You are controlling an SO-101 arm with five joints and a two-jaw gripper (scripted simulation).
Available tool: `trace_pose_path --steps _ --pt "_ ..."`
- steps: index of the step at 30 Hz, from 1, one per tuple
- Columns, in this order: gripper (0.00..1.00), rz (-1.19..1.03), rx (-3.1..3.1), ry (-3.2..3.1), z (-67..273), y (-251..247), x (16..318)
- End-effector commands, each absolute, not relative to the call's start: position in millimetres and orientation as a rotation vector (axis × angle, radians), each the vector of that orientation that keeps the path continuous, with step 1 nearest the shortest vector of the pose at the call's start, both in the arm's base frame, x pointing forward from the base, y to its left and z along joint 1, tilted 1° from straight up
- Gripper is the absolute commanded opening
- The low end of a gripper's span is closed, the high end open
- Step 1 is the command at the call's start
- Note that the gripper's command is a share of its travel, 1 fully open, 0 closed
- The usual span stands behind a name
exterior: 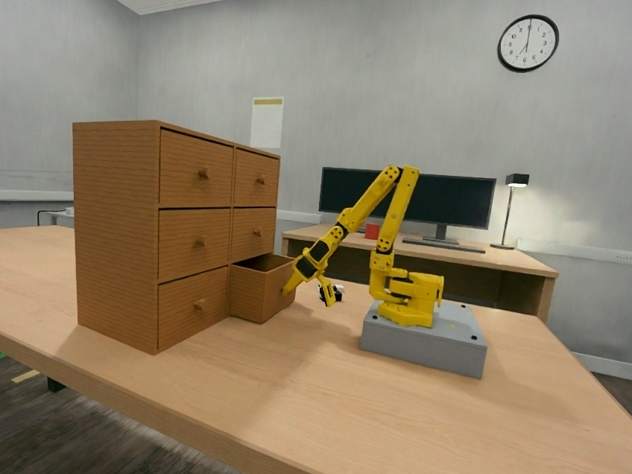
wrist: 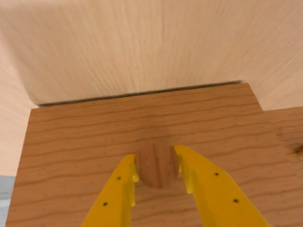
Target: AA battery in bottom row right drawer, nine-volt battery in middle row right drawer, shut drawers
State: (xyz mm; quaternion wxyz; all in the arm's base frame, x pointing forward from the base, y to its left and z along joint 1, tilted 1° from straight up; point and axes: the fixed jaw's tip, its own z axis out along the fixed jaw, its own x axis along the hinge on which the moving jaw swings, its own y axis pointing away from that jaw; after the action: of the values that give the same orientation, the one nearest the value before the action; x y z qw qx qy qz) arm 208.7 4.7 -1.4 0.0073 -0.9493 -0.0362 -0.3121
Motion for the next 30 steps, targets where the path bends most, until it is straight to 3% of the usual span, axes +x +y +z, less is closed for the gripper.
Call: trace_pose_path --steps 1,30 --pt "0.0 -0.974 -2.97 -0.113 -1.9 4.5 208.8" --pt "0.19 -0.974 -2.97 -0.113 -1.9 4.5 208.8"
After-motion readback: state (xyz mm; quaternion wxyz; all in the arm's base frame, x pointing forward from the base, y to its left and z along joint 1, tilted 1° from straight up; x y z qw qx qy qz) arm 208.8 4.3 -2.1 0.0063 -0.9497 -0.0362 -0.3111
